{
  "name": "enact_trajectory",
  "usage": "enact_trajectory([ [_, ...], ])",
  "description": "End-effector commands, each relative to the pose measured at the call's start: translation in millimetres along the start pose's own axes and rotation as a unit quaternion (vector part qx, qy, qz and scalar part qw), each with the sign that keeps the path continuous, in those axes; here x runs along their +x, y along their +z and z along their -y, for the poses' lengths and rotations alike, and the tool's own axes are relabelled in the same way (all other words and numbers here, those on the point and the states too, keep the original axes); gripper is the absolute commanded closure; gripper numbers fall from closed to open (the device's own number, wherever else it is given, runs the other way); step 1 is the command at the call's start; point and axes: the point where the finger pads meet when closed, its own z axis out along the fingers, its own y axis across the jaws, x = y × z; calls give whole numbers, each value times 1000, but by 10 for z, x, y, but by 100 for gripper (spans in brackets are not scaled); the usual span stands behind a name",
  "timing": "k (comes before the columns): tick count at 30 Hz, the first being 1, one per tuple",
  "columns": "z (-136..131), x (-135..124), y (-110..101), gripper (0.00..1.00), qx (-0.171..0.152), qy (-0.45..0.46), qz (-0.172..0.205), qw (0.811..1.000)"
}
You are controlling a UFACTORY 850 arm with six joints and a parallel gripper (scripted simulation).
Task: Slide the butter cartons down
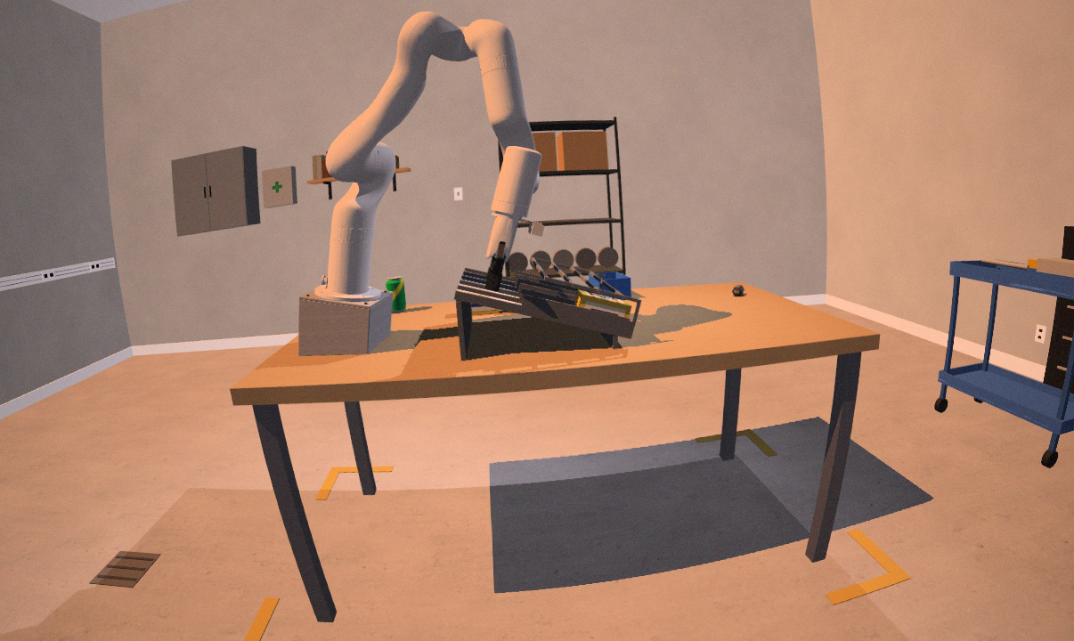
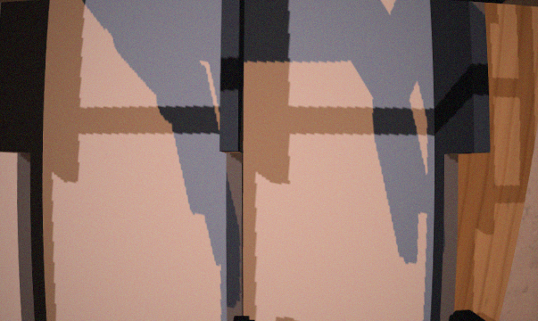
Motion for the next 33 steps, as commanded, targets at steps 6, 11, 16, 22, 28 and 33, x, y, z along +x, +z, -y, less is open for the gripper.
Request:
enact_trajectory([
  [6, -3, 5, -6, 19, 0, 0, -1, 1000],
  [11, -3, 5, -6, 19, 0, 0, -1, 1000],
  [16, -3, 5, -6, 17, 0, 0, -1, 1000],
  [22, -3, 5, -6, 17, 0, 0, -1, 1000],
  [28, -3, 5, -6, 17, 0, 0, -1, 1000],
  [33, -3, 5, -6, 16, 0, 0, -1, 1000],
])
